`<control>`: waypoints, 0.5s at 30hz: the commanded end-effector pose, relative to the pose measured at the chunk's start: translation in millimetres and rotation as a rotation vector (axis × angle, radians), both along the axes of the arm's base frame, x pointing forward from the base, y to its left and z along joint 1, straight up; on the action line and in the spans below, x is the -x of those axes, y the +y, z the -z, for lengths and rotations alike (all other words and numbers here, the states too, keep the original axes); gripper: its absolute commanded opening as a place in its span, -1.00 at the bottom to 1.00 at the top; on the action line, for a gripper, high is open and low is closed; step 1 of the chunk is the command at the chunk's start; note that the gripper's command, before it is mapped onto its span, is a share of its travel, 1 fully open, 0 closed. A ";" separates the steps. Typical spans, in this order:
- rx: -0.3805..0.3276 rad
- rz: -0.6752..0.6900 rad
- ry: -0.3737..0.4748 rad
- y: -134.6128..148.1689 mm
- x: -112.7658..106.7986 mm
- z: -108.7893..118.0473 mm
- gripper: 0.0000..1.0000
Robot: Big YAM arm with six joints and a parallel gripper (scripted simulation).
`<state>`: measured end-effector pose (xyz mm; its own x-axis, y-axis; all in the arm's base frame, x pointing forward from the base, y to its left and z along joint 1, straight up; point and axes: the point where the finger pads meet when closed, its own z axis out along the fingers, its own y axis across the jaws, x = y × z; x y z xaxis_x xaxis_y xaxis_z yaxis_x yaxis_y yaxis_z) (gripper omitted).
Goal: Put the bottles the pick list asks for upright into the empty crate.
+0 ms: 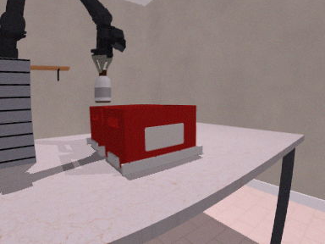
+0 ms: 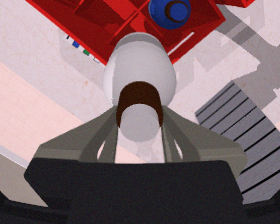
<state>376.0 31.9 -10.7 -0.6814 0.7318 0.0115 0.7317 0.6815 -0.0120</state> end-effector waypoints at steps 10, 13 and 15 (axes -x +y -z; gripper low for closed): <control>-0.006 0.012 -0.086 5.8 -21.7 -21.5 -1.00; -0.005 0.011 -0.080 6.2 -18.5 -19.3 -1.00; -0.005 0.011 -0.079 6.3 -17.9 -18.8 -1.00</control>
<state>374.1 32.8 -13.0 -0.6796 0.7335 0.0102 0.7334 0.6797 -0.0106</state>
